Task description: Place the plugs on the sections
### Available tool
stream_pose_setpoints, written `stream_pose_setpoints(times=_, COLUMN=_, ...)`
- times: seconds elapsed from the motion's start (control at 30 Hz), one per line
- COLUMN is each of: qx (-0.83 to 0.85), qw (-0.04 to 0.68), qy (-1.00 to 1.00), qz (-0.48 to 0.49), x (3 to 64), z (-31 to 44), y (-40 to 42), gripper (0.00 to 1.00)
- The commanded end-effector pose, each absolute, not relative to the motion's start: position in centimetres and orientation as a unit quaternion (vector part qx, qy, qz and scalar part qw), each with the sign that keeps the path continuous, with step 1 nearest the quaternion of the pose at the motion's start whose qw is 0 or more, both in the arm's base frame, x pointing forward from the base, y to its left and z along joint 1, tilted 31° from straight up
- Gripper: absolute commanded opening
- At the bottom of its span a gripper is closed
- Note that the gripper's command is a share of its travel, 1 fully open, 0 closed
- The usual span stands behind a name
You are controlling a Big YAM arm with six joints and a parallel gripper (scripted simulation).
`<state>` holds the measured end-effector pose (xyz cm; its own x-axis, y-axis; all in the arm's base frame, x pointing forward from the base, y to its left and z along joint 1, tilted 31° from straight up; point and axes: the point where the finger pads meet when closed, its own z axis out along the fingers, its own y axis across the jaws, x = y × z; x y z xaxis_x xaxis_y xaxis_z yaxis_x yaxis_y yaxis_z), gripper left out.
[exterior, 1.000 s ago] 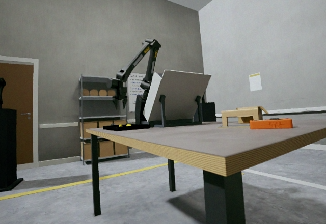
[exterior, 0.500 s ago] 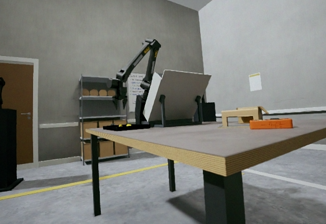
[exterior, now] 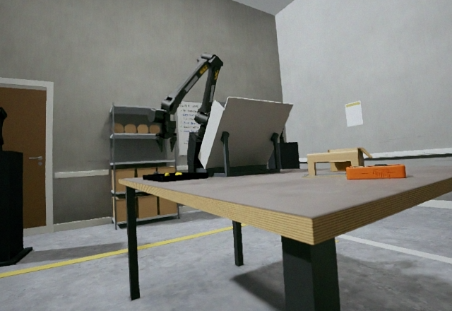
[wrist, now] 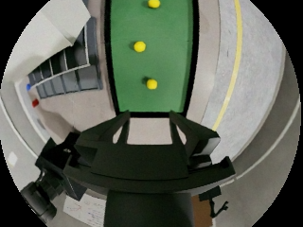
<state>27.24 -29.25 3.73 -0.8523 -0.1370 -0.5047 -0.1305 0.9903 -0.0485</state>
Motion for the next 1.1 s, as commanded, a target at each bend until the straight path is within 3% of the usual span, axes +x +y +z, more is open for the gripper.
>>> stream_pose_setpoints(times=0.0, qx=-0.070, qw=0.267, qy=0.961, qz=-0.019, x=27.6, z=4.2, y=-30.9, gripper=0.56)
stream_pose_setpoints(times=1.07, qx=-0.067, qw=0.266, qy=0.961, qz=-0.013, x=33.1, z=-4.8, y=-30.3, gripper=0.56)
